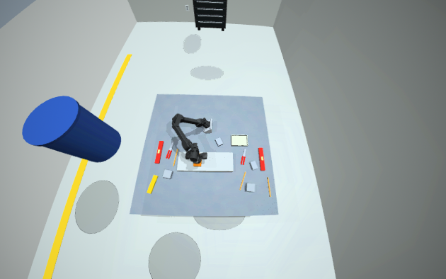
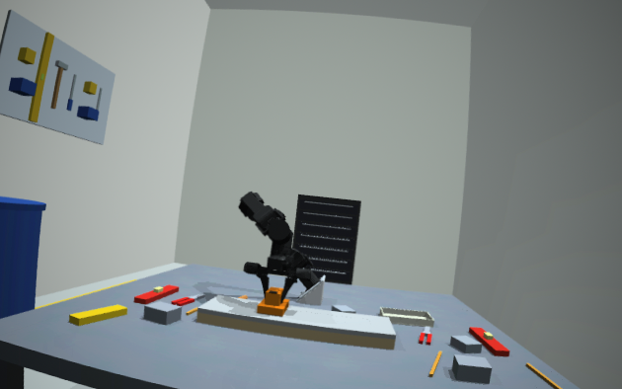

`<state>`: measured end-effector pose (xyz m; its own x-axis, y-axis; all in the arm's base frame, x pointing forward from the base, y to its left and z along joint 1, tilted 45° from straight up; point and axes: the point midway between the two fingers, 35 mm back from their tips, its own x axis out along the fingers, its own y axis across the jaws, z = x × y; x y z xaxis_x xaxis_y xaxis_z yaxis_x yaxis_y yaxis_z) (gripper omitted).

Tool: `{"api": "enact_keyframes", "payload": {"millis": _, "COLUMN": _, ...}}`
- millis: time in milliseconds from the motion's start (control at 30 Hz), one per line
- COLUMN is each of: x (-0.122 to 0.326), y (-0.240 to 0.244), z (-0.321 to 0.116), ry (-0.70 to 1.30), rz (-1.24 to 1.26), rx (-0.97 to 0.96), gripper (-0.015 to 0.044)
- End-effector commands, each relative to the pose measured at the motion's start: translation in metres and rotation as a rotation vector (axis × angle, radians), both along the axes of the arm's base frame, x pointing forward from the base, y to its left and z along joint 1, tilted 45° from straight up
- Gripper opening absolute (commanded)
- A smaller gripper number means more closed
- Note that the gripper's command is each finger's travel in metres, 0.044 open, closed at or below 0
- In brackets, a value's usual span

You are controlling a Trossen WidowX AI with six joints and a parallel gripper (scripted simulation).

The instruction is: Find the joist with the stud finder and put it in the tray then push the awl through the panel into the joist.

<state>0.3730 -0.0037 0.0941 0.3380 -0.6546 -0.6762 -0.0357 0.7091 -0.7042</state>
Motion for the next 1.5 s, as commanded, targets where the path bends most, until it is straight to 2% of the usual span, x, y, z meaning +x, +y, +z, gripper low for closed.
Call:
{"api": "enact_keyframes", "payload": {"millis": 0, "x": 0.0, "y": -0.012, "z": 0.011, "ry": -0.005, "rz": -0.008, "rx": -0.007, "gripper": 0.0}}
{"api": "enact_keyframes", "payload": {"millis": 1467, "x": 0.003, "y": -0.09, "z": 0.091, "ry": -0.007, "rz": -0.008, "rx": -0.012, "gripper": 0.0}}
